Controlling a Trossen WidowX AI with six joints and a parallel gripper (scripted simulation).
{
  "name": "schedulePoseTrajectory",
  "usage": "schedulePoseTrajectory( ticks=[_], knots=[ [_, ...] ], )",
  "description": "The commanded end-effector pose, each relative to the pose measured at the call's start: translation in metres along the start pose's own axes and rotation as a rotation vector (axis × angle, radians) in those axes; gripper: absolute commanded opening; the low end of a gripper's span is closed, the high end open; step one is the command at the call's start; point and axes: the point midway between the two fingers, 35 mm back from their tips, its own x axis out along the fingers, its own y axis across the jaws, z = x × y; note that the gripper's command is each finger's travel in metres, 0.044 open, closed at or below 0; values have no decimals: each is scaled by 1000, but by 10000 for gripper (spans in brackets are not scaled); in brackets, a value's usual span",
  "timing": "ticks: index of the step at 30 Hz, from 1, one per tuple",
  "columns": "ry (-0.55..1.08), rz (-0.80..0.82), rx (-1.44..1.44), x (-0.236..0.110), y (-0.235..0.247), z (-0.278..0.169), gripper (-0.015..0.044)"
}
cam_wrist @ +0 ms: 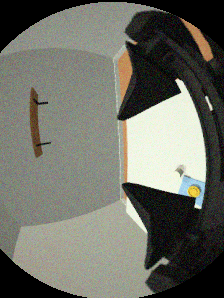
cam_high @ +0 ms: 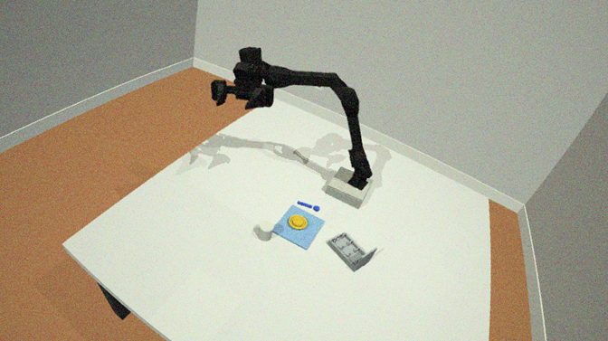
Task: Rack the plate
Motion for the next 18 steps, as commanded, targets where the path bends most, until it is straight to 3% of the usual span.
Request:
schedulePoseTrajectory(
  ticks=[1,18],
  knots=[
    [1,-2,3,1,0,-1,400],
    [245,-142,258,75,27,-89,400]
  ],
)
